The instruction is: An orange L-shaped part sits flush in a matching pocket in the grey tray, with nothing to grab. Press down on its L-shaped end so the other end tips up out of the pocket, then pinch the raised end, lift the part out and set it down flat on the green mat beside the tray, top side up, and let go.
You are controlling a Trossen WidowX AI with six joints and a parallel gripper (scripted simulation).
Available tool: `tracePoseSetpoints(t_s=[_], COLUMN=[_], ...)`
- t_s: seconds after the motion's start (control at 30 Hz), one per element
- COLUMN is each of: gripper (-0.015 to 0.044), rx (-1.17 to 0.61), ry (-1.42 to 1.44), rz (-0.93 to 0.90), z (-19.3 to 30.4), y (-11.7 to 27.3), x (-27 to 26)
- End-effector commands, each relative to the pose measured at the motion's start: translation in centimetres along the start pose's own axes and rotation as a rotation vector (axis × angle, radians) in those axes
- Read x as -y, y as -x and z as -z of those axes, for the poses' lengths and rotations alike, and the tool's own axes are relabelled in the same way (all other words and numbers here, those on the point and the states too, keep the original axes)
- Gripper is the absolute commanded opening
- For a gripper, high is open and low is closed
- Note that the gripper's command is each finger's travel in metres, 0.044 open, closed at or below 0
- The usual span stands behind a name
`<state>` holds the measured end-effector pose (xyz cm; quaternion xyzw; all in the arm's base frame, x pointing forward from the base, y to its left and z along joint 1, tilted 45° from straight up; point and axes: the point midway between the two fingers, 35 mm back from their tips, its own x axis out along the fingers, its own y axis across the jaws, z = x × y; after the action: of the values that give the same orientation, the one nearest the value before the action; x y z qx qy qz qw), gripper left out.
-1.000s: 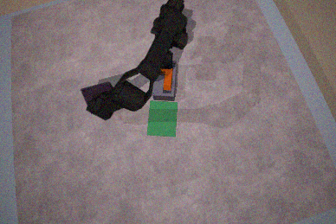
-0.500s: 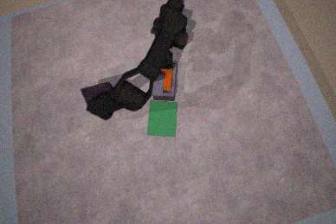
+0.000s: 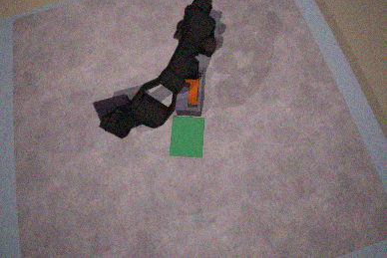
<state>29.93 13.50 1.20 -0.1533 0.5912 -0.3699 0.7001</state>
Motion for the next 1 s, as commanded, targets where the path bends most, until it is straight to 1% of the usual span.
tracePoseSetpoints(t_s=[0.0,0.1,0.17,0.4,0.63,0.97], gripper=[0.0180,0.0180,0.0180,0.0180,0.0180,0.0180], rx=[0.001,0.001,-0.001,-0.014,-0.014,-0.014], ry=[0.003,0.003,0.000,-0.004,-0.004,-0.004], rz=[-0.002,-0.002,0.001,0.011,0.011,0.011], z=[0.0,0.0,0.0,0.1,0.1,0.1], y=[0.0,0.0,-0.7,-7.0,-7.4,-9.0], x=[0.0,0.0,0.0,0.4,0.4,0.4])
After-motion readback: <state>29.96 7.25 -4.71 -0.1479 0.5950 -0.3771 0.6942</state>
